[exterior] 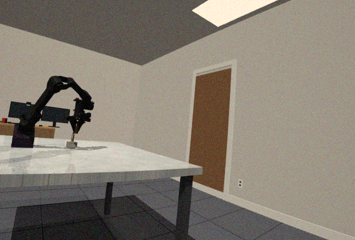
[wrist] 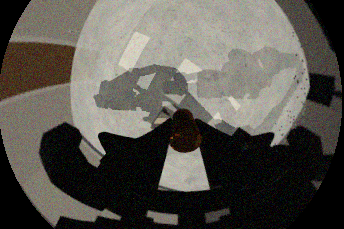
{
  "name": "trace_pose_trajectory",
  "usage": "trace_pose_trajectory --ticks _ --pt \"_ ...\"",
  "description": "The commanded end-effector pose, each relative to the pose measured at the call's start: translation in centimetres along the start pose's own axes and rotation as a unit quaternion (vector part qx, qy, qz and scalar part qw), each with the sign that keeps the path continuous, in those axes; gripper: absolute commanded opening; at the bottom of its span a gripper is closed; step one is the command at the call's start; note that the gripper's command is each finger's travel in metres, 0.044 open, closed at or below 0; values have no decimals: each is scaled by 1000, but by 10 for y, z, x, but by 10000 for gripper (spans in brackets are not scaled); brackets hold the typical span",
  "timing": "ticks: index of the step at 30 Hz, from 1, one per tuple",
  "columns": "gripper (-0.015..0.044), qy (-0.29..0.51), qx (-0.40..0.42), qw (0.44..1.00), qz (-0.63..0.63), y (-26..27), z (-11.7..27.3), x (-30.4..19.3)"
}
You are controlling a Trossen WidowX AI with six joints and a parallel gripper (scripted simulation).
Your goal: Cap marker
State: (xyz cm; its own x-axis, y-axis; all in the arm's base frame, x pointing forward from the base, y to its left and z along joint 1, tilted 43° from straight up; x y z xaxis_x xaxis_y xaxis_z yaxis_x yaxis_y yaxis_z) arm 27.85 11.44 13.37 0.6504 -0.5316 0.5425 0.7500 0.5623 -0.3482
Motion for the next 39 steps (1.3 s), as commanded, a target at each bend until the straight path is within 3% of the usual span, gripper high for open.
trace_pose_trajectory --ticks 1,21,39 --pt "0 1 0 1000 -1 8 4 -8" --pt "0 -10 -12 1000 -4 50 18 -61" --pt "0 -10 -12 1000 -4 51 0 -61"
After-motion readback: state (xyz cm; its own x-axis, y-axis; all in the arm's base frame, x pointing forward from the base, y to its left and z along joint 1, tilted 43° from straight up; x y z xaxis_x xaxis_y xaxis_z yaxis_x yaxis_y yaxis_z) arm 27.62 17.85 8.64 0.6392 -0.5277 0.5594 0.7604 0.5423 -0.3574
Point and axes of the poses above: the point midway between the two fingers, 35 mm back from their tips, its own z axis back along the fingers, its own y axis across the jaws, x = y × z, the point moved 9 cm from there along z, back along the fingers, and after that the axes turned 7 degrees about z, right-handed, at the moved point
